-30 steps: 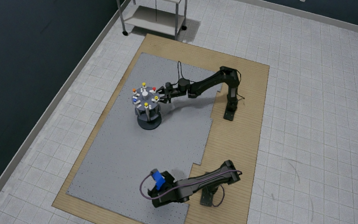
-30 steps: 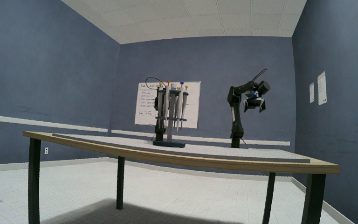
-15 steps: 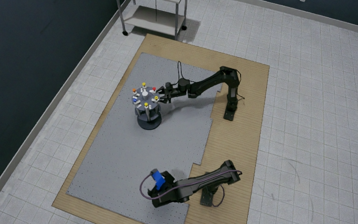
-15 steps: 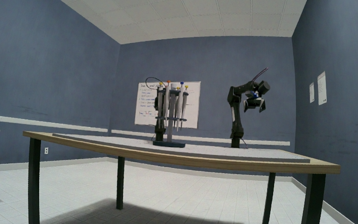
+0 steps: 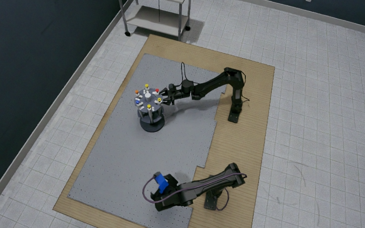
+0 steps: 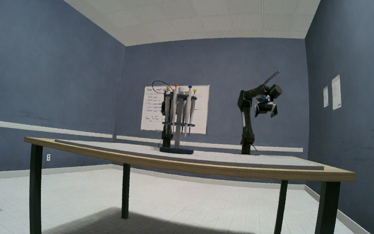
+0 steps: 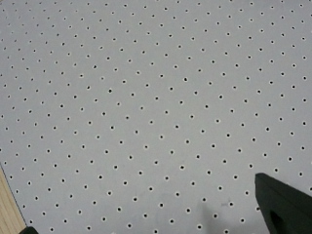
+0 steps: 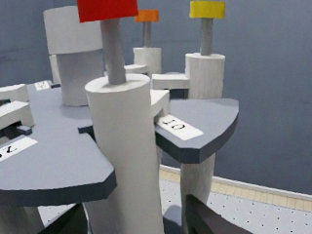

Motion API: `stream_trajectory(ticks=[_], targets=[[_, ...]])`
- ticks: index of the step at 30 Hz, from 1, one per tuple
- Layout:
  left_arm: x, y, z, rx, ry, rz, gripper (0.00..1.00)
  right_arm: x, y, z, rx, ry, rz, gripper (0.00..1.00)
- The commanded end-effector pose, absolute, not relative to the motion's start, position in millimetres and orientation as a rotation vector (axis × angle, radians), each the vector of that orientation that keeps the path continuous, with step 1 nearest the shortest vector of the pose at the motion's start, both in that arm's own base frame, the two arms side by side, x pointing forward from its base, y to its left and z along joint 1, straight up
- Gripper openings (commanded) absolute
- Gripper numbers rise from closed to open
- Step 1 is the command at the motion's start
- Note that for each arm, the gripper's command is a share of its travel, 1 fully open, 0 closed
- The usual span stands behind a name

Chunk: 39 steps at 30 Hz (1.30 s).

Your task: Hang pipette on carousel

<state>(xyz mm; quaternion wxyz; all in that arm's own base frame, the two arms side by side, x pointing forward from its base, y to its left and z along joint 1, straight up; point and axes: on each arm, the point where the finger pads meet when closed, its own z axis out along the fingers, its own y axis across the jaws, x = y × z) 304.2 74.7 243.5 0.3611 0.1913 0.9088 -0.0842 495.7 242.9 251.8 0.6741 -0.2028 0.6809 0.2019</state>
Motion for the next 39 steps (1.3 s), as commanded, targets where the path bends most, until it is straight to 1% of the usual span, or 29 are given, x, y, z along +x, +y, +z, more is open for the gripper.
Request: stream_trajectory(ticks=[1,8,9,39], targets=[[307.7,75.5,252.8,0.508,2.303,-0.201,1.0,502.0,242.2,267.3,-0.442,1.498,0.447,0.5],[307.7,75.5,252.8,0.508,2.303,-0.201,1.0,502.0,242.2,267.3,-0.442,1.498,0.447,0.5],[307.7,75.5,252.8,0.508,2.303,-0.201,1.0,502.0,242.2,267.3,-0.442,1.498,0.447,0.12],[307.7,75.5,252.8,0.508,2.303,-0.201,1.0,500.3,244.9,266.7,-0.453,1.498,0.459,0.12]])
